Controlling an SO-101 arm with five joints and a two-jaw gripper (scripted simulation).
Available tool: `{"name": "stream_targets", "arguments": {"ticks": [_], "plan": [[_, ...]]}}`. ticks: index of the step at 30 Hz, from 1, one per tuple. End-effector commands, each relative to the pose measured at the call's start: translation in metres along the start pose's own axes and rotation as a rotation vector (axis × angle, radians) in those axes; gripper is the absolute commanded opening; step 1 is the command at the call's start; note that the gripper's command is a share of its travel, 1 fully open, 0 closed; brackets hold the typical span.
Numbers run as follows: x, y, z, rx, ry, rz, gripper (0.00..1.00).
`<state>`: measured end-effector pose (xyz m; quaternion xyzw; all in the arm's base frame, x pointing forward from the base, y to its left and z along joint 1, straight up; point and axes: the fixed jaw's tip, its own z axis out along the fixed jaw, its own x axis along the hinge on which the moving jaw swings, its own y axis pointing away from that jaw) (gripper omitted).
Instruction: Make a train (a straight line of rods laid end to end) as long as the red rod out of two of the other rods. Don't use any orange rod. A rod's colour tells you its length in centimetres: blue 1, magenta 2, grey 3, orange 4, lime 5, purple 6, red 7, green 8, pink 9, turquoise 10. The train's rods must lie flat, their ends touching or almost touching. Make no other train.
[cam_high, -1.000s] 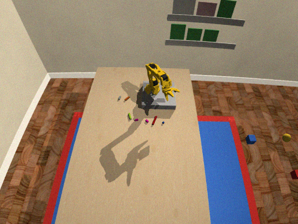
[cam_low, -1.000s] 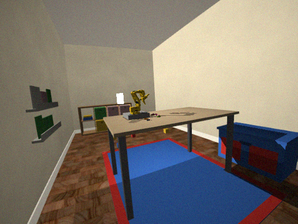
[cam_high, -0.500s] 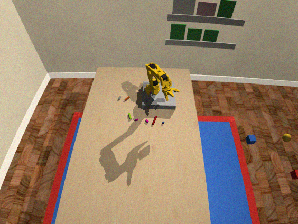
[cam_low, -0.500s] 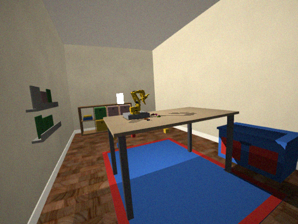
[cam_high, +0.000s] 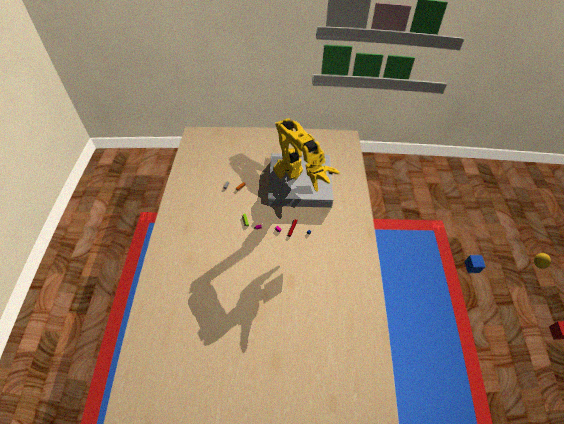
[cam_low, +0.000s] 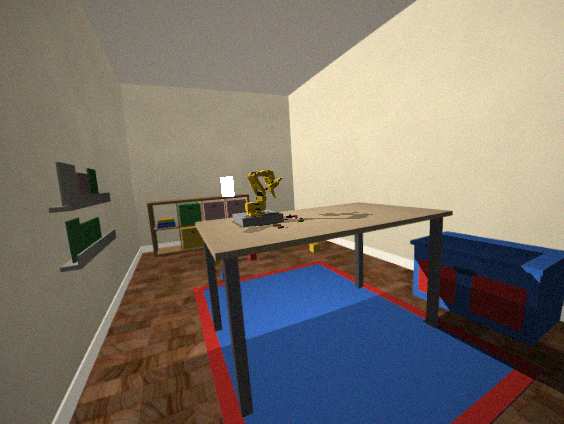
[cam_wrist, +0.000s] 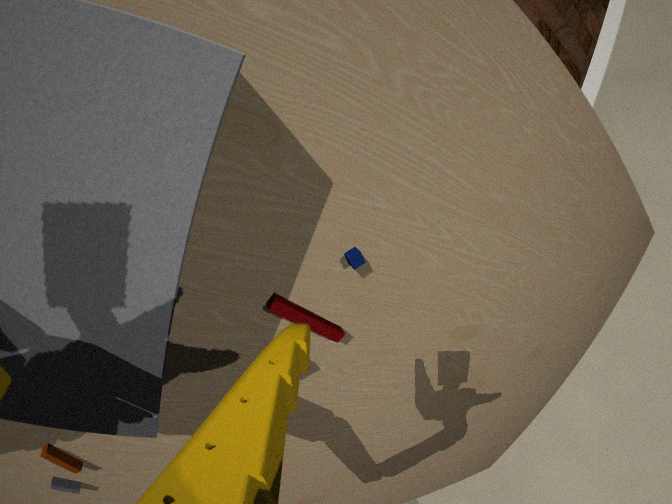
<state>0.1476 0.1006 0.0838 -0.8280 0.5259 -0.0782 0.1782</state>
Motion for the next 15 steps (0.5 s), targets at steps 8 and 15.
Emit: {"name": "stream_targets", "arguments": {"ticks": [8, 15], "plan": [[0.001, 0.001, -0.002, 0.001, 0.0, -0.009, 1.0], [0.012, 0.007, -0.01, -0.015, 0.024, 0.026, 1.0]]}}
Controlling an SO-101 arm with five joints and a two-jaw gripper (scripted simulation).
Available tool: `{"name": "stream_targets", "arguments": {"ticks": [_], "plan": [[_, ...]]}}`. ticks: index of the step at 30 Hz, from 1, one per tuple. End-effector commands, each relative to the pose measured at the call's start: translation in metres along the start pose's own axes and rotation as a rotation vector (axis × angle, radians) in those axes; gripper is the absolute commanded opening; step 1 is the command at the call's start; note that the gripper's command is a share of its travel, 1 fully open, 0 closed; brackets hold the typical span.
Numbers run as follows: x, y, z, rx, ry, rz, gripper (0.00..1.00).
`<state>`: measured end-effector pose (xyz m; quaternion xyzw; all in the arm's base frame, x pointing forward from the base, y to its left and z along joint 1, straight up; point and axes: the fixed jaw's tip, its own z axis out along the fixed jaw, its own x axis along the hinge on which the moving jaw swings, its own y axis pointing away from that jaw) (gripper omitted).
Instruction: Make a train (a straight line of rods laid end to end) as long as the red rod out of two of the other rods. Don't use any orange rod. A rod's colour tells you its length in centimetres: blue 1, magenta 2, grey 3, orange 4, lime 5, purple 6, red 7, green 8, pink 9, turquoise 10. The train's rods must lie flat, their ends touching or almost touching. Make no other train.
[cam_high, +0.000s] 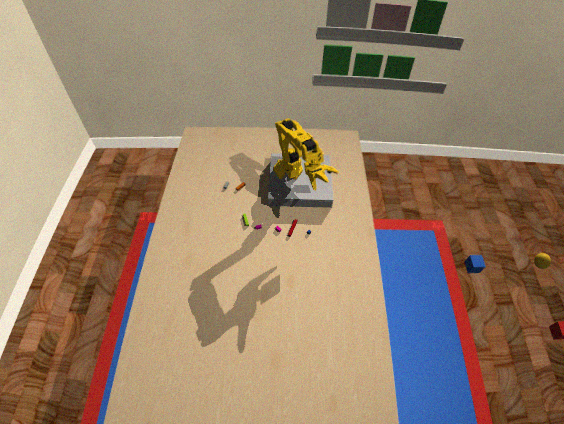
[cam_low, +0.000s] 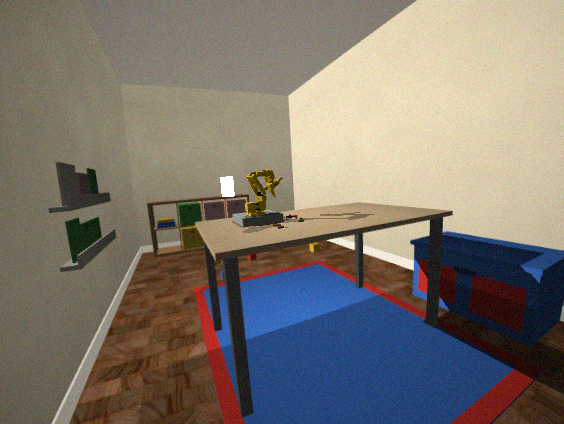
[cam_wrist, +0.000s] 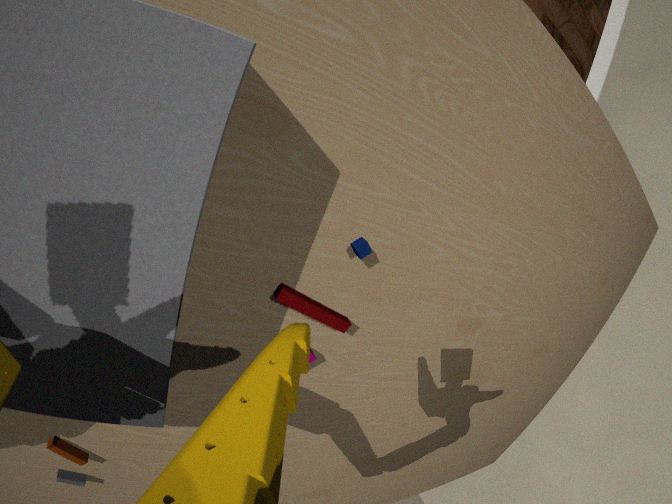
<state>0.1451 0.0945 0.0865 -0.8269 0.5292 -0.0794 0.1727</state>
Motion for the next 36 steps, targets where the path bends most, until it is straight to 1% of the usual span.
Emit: {"name": "stream_targets", "arguments": {"ticks": [1, 5, 7, 12, 17, 36], "plan": [[0.01, 0.006, -0.007, -0.012, 0.021, 0.031, 1.0], [0.022, 0.016, -0.016, -0.032, 0.048, 0.074, 1.0], [0.022, 0.016, -0.016, -0.032, 0.048, 0.074, 1.0], [0.033, 0.029, -0.027, -0.058, 0.078, 0.127, 1.0], [0.039, 0.038, -0.033, -0.074, 0.094, 0.159, 1.0], [0.04, 0.04, -0.034, -0.077, 0.098, 0.166, 1.0]]}}
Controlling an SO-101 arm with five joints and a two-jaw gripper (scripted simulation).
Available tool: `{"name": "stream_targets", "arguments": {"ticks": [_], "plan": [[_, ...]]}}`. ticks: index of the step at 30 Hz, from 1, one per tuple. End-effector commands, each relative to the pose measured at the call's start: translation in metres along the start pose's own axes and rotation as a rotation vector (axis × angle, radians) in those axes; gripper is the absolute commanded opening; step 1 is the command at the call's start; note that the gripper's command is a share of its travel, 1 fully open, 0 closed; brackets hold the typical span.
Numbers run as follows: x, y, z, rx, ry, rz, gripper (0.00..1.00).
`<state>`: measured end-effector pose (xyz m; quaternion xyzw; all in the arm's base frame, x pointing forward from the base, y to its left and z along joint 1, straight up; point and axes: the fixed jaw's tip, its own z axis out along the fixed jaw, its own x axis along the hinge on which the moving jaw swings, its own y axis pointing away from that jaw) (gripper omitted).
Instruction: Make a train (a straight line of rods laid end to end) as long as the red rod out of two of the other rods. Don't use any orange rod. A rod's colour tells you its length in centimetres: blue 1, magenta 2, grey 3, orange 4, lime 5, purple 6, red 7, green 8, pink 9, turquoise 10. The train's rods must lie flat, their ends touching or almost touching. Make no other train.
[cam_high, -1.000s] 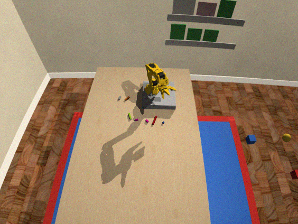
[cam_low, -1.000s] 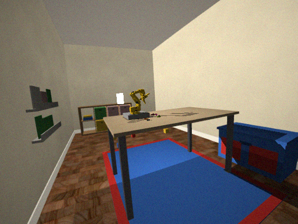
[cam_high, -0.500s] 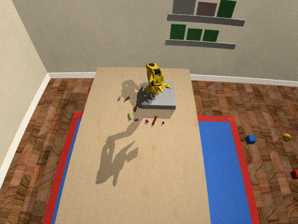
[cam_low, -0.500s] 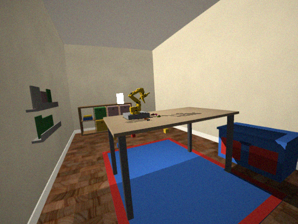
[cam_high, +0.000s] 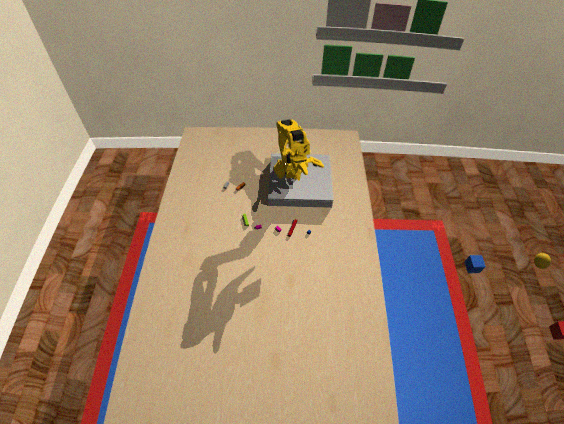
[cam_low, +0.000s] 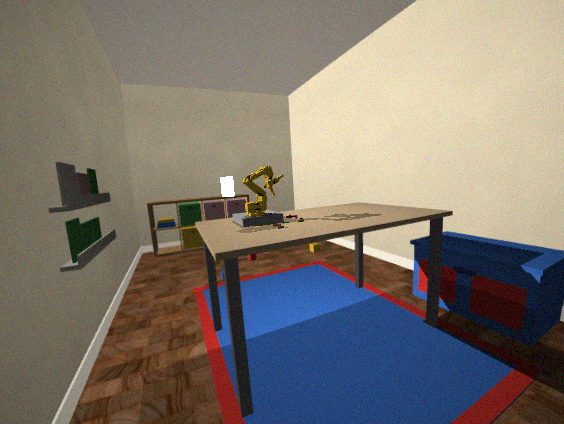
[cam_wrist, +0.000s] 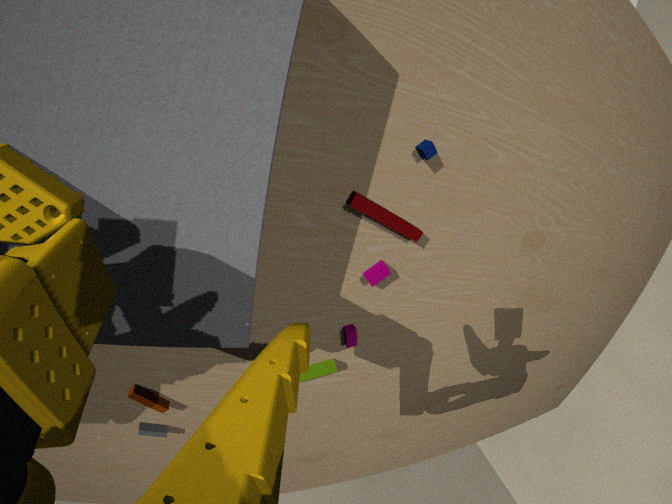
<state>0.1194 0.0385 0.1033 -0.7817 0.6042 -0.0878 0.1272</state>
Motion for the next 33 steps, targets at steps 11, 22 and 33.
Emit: {"name": "stream_targets", "arguments": {"ticks": [11, 22, 33], "plan": [[0.0035, 0.0062, 0.0025, -0.031, 0.008, 0.006, 1.0], [0.0035, 0.0062, 0.0025, -0.031, 0.008, 0.006, 1.0], [0.0035, 0.0069, 0.0031, -0.035, 0.008, 0.006, 1.0]]}}
